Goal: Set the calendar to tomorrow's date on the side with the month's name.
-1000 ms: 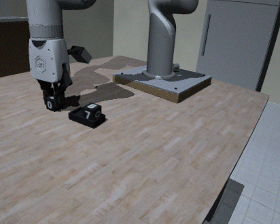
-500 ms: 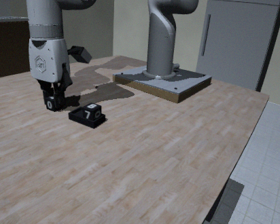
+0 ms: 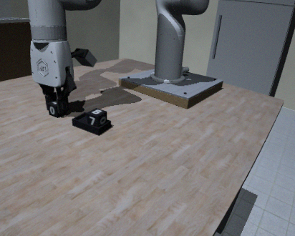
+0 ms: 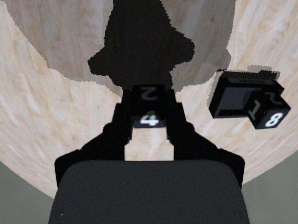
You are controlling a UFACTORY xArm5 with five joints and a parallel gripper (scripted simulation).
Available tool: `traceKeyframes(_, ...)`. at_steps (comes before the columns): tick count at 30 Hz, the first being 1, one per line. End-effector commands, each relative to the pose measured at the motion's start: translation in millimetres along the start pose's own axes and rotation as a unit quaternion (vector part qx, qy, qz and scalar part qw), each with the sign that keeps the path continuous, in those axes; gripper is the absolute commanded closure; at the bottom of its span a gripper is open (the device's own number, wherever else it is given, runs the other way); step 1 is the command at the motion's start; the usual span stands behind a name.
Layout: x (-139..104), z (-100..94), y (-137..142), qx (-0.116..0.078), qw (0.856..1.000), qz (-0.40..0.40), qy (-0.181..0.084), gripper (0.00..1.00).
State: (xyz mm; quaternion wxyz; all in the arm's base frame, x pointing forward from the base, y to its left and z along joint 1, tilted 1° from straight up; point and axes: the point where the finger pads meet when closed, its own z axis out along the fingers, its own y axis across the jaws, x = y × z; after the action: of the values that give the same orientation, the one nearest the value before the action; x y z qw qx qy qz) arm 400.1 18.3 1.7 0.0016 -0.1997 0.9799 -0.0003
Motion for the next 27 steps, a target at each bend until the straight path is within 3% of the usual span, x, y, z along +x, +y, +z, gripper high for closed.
traceKeyframes(1, -1.2, -1.0, -0.4, 0.001, 1.000, 0.000, -0.002, 0.63)
traceKeyframes(11, -1.2, -1.0, -0.4, 0.001, 1.000, 0.000, -0.002, 0.51)
traceKeyframes(27, -1.2, -6.1, -0.5, 0.001, 1.000, 0.000, -0.002, 0.51)
